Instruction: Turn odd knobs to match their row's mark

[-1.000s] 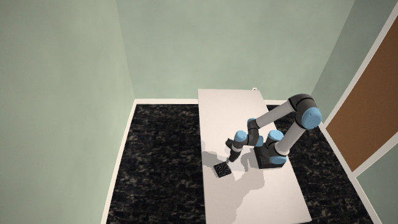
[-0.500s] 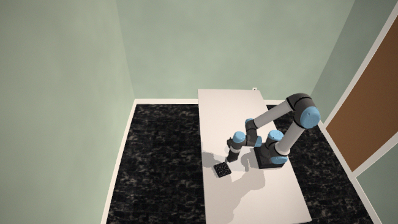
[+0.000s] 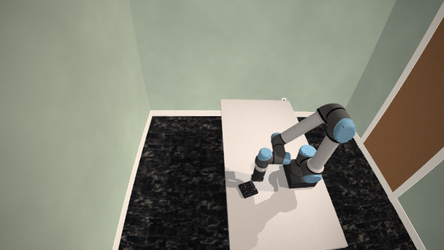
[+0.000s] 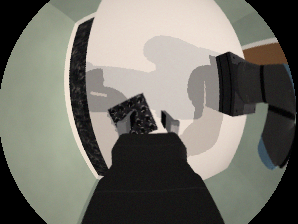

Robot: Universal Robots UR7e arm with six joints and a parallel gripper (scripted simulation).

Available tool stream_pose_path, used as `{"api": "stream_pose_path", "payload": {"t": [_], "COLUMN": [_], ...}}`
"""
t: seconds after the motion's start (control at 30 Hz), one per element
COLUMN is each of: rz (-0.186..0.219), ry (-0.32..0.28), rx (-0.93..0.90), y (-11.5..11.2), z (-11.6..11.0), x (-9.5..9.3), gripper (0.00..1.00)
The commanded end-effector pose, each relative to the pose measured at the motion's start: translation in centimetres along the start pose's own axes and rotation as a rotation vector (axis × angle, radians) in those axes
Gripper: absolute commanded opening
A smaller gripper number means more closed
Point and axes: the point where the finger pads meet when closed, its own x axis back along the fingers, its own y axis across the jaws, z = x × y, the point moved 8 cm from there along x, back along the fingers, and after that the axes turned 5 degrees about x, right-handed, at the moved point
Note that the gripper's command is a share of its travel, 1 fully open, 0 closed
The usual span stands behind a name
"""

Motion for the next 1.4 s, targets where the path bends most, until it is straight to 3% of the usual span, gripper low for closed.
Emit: {"api": "stream_pose_path", "payload": {"t": [0.0, 0.63, 1.37], "rz": [-0.001, 0.002, 0.004], "ry": [0.009, 0.009, 0.008], "rx": [-0.156, -0.647, -1.063], "y": [-0.2, -0.7, -1.4], "z": [-0.5, -2.6, -4.8], "x": [0.1, 0.3, 0.4], "gripper": [1.00, 1.00, 1.00]}}
